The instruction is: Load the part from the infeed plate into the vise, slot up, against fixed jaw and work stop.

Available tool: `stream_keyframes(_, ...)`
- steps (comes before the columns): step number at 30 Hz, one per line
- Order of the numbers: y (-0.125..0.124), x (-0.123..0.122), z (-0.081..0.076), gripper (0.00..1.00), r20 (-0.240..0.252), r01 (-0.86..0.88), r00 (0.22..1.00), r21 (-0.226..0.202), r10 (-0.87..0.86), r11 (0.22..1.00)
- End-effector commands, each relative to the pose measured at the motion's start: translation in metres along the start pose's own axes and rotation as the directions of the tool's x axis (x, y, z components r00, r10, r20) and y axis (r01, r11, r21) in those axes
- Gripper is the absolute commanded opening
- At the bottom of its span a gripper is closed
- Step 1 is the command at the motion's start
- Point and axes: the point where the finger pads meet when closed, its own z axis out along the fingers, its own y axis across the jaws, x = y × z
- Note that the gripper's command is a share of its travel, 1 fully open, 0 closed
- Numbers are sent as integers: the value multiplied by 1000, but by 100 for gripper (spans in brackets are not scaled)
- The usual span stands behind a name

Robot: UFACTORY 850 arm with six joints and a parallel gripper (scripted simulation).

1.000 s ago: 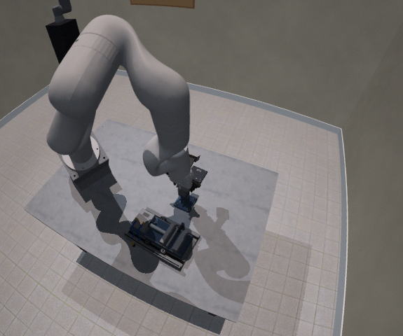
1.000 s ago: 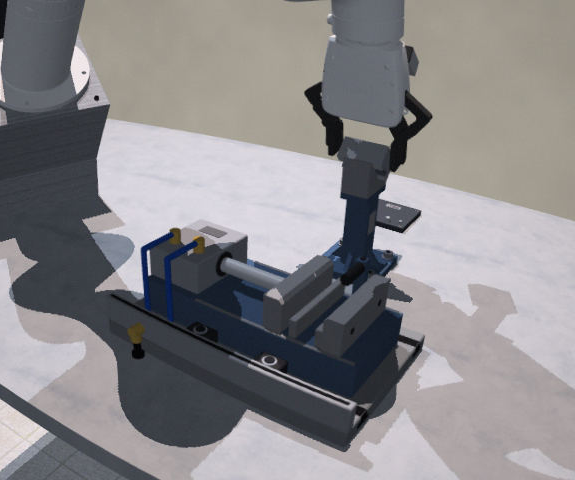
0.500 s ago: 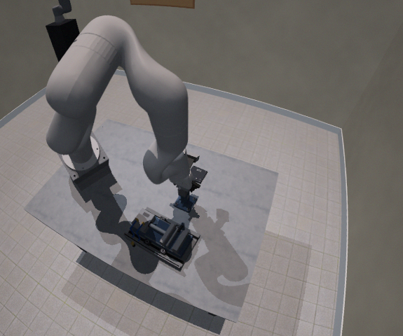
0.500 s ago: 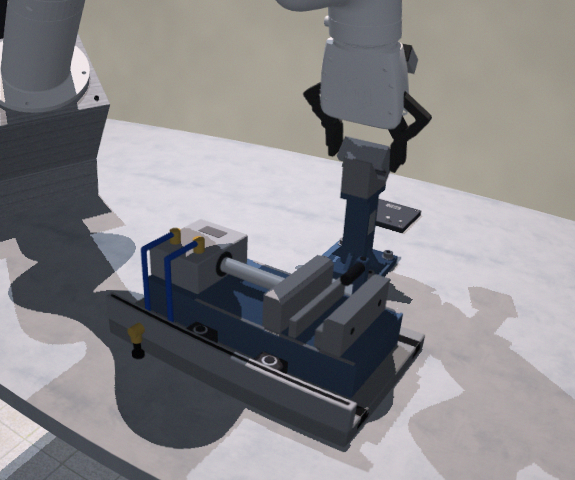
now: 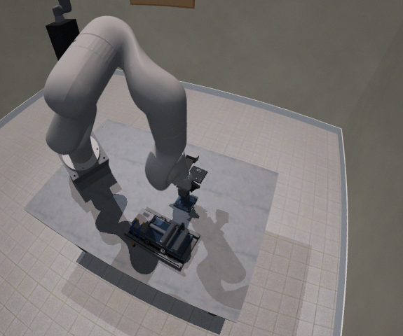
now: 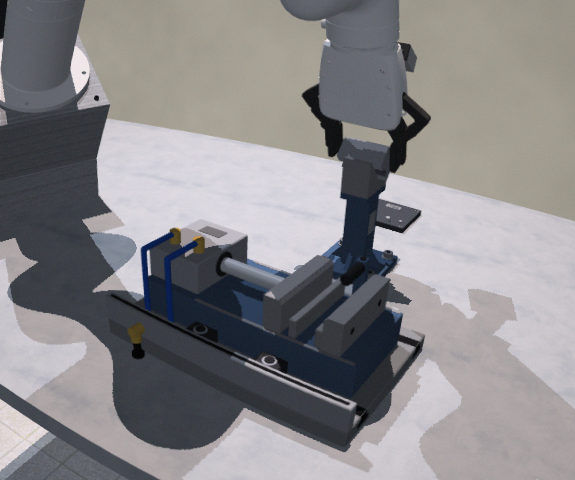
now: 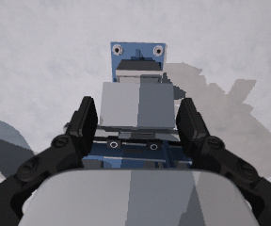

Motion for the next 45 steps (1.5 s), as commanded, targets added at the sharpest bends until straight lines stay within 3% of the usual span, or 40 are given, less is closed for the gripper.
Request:
stream_keyframes(1, 0, 0, 0, 89, -55, -2, 998, -14, 1, 1000)
stream_keyframes(28, 0, -1, 0, 89, -149, -2, 989, -14, 0, 1000)
stream_keyframes(45, 0, -2, 0, 89, -235, -2, 972, -14, -1, 1000)
